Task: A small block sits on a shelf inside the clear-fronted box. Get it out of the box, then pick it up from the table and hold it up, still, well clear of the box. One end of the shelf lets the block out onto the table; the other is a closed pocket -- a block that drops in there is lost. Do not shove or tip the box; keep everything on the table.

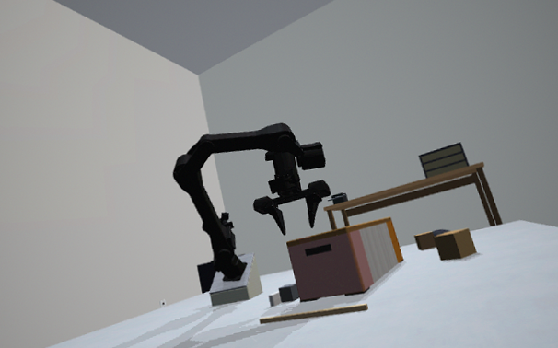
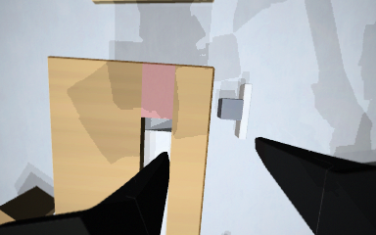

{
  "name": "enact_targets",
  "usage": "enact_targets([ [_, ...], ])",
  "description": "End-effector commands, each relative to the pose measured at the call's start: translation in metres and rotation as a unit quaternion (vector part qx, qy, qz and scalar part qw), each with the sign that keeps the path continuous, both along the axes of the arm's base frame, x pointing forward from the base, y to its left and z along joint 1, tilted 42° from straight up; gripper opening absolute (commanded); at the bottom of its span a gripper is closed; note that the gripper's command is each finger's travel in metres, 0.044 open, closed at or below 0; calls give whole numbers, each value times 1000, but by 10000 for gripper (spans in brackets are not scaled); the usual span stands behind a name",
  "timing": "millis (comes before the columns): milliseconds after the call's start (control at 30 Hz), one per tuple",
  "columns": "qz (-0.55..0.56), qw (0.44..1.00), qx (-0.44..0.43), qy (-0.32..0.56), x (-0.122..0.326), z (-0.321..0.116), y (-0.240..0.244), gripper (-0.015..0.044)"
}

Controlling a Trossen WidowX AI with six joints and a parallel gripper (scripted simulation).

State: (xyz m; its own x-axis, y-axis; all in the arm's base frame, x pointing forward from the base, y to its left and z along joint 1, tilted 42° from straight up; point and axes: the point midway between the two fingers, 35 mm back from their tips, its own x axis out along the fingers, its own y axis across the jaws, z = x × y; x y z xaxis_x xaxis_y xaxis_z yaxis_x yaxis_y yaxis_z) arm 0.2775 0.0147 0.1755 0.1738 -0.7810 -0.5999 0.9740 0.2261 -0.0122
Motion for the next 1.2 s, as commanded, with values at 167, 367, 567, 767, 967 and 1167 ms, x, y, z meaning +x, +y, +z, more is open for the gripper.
enact_targets([
  [167, 234, 938, -54, 251, -8, 6, -3, 285],
  [367, 395, 810, -107, 419, -14, 11, -6, 285],
  [567, 505, 660, -157, 534, -19, 14, -8, 285],
  [767, 566, 527, -195, 603, -23, 16, -9, 285],
  [967, 609, 382, -232, 655, -27, 18, -10, 285],
  [1167, 632, 227, -266, 692, -30, 19, -12, 285],
])
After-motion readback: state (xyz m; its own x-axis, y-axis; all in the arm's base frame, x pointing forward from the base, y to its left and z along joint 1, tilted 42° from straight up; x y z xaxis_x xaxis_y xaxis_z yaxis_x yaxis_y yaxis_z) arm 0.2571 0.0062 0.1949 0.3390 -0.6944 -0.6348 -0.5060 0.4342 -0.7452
